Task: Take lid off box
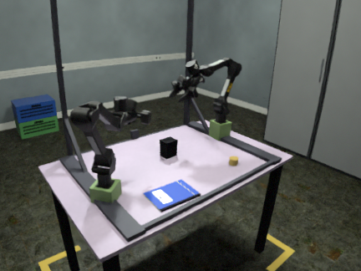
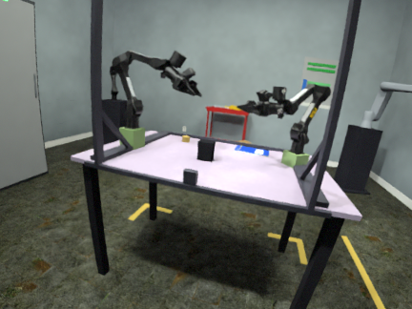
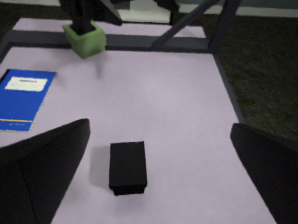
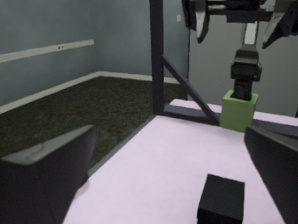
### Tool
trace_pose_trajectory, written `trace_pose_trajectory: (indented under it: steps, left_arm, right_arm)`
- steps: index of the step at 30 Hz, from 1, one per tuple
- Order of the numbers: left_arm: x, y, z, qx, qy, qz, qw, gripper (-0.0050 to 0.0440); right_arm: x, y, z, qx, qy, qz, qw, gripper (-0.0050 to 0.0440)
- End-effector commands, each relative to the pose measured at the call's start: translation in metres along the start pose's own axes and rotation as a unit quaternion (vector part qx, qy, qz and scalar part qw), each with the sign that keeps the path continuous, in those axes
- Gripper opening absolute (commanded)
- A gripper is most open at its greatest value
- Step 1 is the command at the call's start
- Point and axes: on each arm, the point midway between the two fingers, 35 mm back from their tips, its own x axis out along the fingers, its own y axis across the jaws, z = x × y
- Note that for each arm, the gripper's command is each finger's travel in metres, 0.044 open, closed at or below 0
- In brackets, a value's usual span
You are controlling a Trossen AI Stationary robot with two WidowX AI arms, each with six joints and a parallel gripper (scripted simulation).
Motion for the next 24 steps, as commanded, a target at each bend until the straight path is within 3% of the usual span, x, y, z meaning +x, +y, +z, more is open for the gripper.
trace_pose_trajectory:
  steps: [1, 10, 13, 18, 24]
  left_arm:
    - [0.026, 0.007, -0.011, -0.009, 0.091, 0.008, 0.996, 0.0421]
    - [0.091, 0.023, -0.054, -0.025, 0.294, 0.027, 0.955, 0.0421]
    - [0.097, 0.024, -0.058, -0.027, 0.313, 0.028, 0.949, 0.0421]
    - [0.123, 0.030, -0.077, -0.032, 0.389, 0.035, 0.920, 0.0421]
    - [0.142, 0.034, -0.090, -0.036, 0.440, 0.038, 0.897, 0.0421]
  right_arm:
    - [0.011, -0.009, -0.029, 0.003, 0.011, -0.029, 1.000, 0.0440]
    - [0.037, -0.027, -0.092, 0.007, 0.050, -0.090, 0.995, 0.0440]
    - [0.040, -0.029, -0.095, 0.010, 0.044, -0.097, 0.994, 0.0440]
    - [0.054, -0.040, -0.127, 0.018, 0.048, -0.131, 0.990, 0.0440]
    - [0.067, -0.051, -0.163, 0.023, 0.063, -0.166, 0.984, 0.0440]
